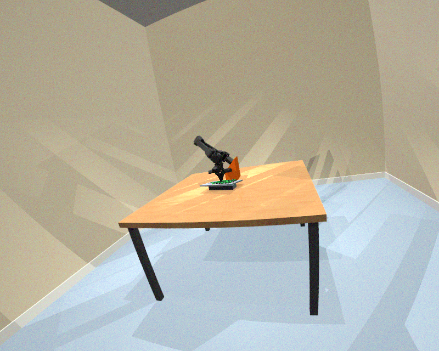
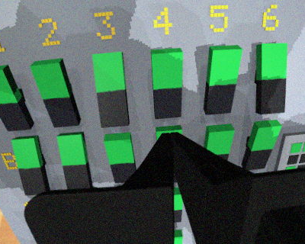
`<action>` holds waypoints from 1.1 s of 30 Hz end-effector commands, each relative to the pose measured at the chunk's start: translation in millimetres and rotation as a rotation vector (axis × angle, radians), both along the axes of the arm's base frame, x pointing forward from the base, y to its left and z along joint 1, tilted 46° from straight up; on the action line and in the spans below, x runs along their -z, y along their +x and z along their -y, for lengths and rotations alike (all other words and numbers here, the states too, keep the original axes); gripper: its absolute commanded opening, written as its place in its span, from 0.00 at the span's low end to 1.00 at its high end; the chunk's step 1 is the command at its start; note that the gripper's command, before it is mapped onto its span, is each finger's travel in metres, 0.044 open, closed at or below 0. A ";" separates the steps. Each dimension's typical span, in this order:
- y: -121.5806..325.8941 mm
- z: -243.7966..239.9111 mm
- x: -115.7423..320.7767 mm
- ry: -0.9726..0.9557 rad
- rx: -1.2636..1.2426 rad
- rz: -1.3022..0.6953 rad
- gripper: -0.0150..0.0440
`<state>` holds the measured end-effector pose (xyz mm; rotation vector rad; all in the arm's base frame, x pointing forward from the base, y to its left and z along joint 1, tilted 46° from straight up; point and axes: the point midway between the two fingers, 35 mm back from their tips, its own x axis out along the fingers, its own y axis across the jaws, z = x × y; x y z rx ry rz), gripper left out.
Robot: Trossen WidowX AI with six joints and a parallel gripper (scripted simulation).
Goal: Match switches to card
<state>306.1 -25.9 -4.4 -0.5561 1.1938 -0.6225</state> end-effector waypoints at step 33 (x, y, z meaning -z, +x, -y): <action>-10.7 4.9 -31.1 -0.003 -0.003 -0.008 0.25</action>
